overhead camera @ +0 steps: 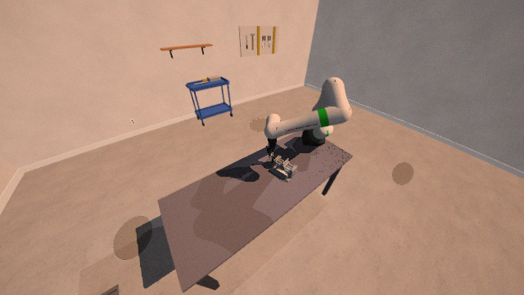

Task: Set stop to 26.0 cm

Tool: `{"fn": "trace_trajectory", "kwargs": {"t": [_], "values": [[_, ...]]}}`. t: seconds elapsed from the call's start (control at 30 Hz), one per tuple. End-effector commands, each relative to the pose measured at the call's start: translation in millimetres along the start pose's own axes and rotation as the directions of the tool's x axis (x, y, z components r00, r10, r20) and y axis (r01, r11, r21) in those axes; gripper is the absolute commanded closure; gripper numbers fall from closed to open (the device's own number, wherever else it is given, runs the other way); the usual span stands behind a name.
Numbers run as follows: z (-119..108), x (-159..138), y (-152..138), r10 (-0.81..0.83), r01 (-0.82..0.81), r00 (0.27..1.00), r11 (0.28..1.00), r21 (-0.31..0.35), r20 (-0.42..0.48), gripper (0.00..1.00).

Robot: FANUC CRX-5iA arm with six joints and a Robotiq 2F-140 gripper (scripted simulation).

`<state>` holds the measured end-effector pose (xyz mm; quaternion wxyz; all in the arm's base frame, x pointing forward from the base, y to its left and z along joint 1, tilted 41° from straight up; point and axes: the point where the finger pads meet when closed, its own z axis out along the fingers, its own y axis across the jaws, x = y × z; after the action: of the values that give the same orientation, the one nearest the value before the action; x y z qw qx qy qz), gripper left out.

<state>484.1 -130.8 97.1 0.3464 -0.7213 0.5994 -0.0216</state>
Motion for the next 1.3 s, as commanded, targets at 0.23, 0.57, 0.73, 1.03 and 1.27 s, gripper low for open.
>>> {"fn": "trace_trajectory", "kwargs": {"t": [0.23,0.57,0.73,1.03,1.27], "values": [[-5,0,15,0.000,0.000,1.000,1.000,0.000,0.000,0.96],[-3,0,28,0.000,0.000,1.000,1.000,0.000,0.000,0.96],[1,0,36,0.000,0.000,1.000,1.000,0.000,0.000,0.96],[16,0,46,0.000,0.000,1.000,1.000,0.000,0.000,0.96],[25,0,47,0.000,0.000,1.000,1.000,0.000,0.000,0.96]]}}
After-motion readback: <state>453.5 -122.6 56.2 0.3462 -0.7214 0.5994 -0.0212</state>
